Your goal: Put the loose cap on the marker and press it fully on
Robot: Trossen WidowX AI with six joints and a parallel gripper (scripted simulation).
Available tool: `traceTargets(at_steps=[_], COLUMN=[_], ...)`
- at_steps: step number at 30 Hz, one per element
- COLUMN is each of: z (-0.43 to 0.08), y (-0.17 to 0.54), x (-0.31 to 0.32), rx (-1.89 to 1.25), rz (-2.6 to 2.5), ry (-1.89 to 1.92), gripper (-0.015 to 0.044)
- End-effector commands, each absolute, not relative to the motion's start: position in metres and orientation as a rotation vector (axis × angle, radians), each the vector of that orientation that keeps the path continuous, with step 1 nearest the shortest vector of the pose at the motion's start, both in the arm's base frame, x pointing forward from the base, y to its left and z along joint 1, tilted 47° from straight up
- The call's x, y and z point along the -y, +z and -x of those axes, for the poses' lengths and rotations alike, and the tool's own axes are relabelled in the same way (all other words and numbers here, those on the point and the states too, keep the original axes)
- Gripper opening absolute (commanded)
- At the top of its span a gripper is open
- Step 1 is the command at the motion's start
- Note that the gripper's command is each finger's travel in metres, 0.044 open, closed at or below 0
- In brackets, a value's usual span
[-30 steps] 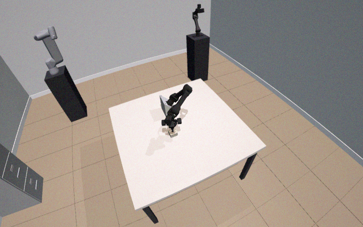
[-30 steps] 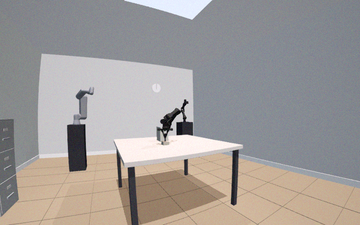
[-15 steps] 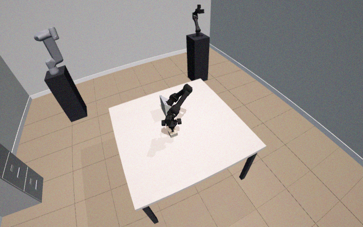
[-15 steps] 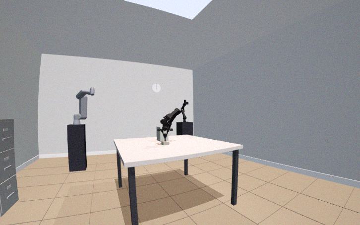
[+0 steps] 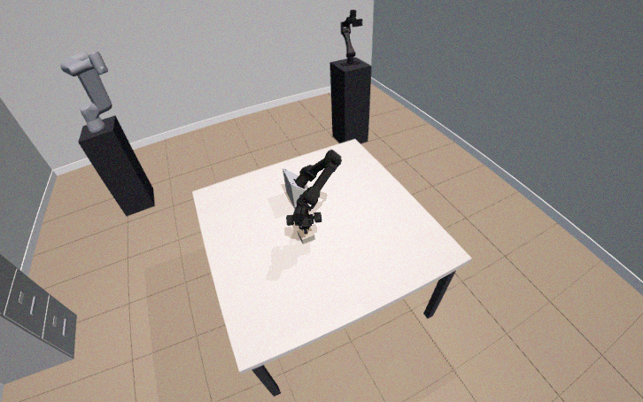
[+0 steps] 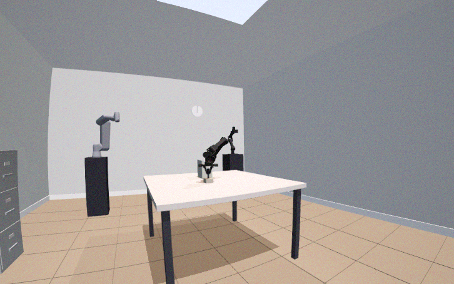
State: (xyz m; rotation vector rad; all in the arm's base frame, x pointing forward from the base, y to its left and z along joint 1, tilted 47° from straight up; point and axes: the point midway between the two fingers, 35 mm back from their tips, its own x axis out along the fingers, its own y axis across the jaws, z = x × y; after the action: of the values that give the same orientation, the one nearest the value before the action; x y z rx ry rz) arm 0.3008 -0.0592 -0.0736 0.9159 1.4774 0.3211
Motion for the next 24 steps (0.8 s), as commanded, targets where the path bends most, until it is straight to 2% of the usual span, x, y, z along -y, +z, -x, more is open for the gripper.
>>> traceTargets(at_steps=[1, 24], z=[-0.300, -0.310], y=[-0.093, -0.109], x=[0.037, 0.022], rx=[-1.525, -1.525], rz=[-0.911, -0.912], ry=[0.356, 0.357], gripper=[0.0000, 0.0000])
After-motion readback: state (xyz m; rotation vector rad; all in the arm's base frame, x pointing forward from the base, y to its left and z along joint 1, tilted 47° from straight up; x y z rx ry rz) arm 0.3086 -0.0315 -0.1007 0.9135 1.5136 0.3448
